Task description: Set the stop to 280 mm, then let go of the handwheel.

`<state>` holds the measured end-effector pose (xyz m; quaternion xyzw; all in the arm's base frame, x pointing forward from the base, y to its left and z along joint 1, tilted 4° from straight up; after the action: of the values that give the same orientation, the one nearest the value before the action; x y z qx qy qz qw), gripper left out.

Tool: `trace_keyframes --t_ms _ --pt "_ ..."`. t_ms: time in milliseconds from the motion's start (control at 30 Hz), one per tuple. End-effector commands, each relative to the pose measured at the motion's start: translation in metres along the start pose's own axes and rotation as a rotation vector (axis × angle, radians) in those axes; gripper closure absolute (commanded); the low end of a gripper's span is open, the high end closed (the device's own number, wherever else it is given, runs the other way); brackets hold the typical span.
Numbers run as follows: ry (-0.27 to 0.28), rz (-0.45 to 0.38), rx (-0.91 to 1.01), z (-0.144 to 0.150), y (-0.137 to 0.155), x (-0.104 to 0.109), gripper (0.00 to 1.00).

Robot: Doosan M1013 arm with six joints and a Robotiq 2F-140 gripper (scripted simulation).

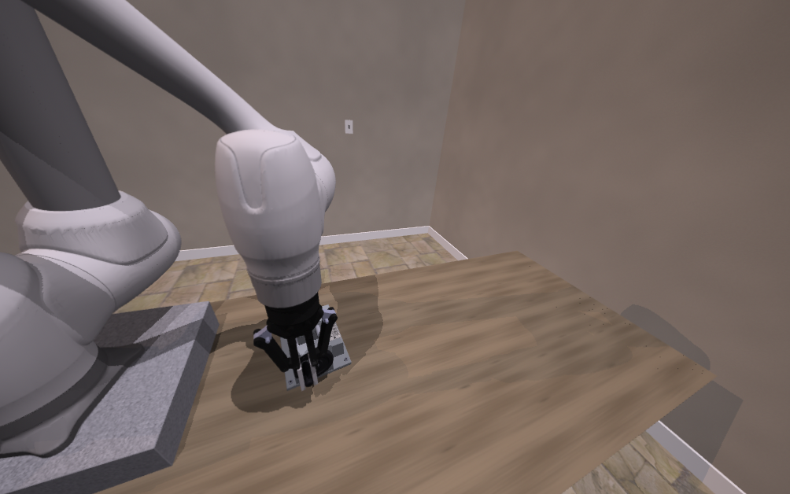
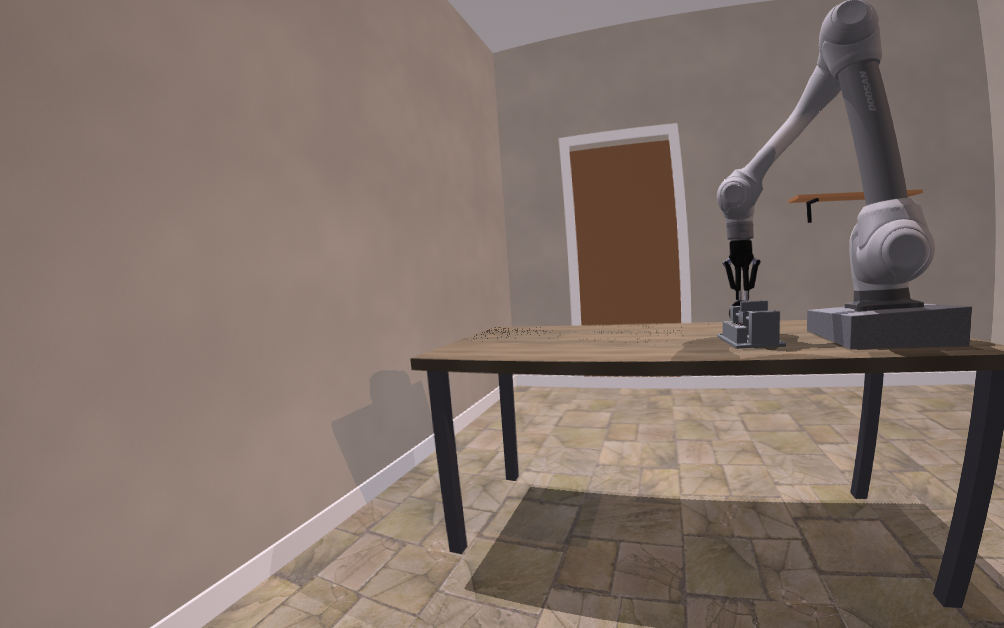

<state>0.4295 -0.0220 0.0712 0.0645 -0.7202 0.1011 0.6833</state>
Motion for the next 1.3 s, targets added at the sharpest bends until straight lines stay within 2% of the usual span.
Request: trace_keyframes --t_ms 0,533,1267 --pt "0.0 0.0 0.0 0.005 0.0 -0.005 0.96" --pt "0.0 0.0 0.0 0.01 -0.001 -0.027 0.96" --pt "0.0 0.0 0.0 -0.002 0.0 -0.046 0.96"
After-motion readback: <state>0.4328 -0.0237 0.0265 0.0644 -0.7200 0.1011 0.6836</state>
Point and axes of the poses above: the point where the finger pads meet when closed, its own x axis back along the fingers, its own z axis across the jaws, y = z × x, the point moved 2 cm from there along x, back along the fingers, and after that the axes turned 5 degrees about -x, right-handed, at the moved point
